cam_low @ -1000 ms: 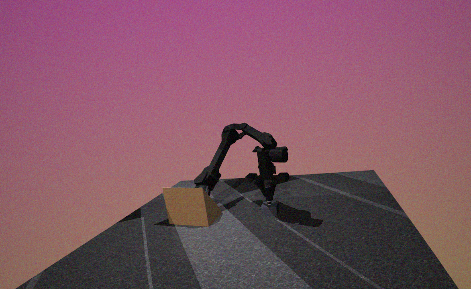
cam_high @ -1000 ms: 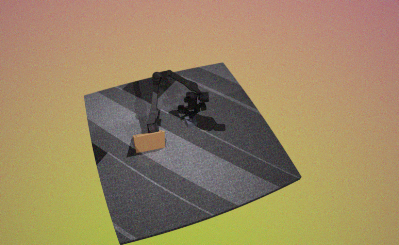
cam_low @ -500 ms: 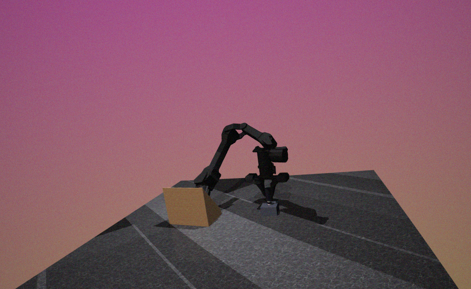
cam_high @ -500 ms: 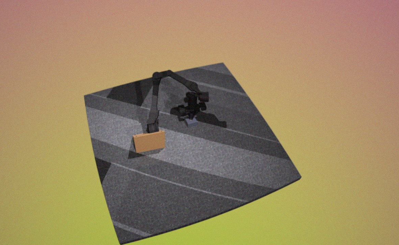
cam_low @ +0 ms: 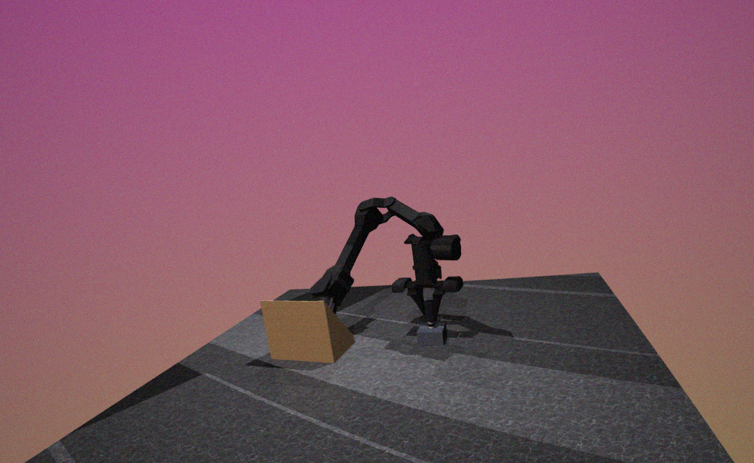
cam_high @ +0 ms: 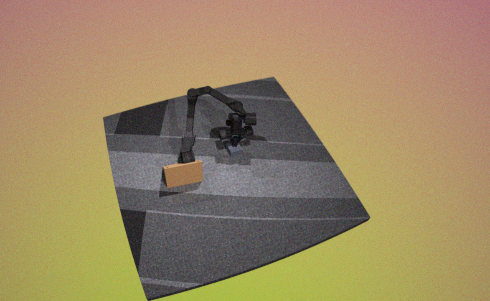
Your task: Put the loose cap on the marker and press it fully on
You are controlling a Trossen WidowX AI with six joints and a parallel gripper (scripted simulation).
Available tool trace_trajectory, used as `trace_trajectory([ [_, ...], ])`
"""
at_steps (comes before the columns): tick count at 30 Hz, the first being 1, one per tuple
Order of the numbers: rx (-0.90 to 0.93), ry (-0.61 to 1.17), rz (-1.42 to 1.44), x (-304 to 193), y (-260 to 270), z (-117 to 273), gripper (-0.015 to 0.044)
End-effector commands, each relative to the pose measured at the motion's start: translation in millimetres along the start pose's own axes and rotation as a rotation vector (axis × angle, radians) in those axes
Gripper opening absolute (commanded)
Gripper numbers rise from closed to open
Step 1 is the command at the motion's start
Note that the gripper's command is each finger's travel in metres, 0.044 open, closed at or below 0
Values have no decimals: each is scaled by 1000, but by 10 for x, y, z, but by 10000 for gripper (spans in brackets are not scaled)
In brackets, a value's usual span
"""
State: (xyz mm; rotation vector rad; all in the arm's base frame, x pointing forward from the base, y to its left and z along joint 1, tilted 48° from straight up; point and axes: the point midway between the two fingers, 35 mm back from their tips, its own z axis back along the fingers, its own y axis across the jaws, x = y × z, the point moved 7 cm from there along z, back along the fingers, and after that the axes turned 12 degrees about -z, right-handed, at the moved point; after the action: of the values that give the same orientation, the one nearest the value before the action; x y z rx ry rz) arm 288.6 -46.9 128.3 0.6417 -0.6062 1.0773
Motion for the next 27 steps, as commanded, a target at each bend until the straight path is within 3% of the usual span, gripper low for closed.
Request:
trace_trajectory([
  [1, 5, 1, -9, -9, 9, -17, 0],
  [10, 5, 1, -9, -9, 9, -17, 0],
  [27, 0, 0, -8, -1, 0, 0, 440],
])
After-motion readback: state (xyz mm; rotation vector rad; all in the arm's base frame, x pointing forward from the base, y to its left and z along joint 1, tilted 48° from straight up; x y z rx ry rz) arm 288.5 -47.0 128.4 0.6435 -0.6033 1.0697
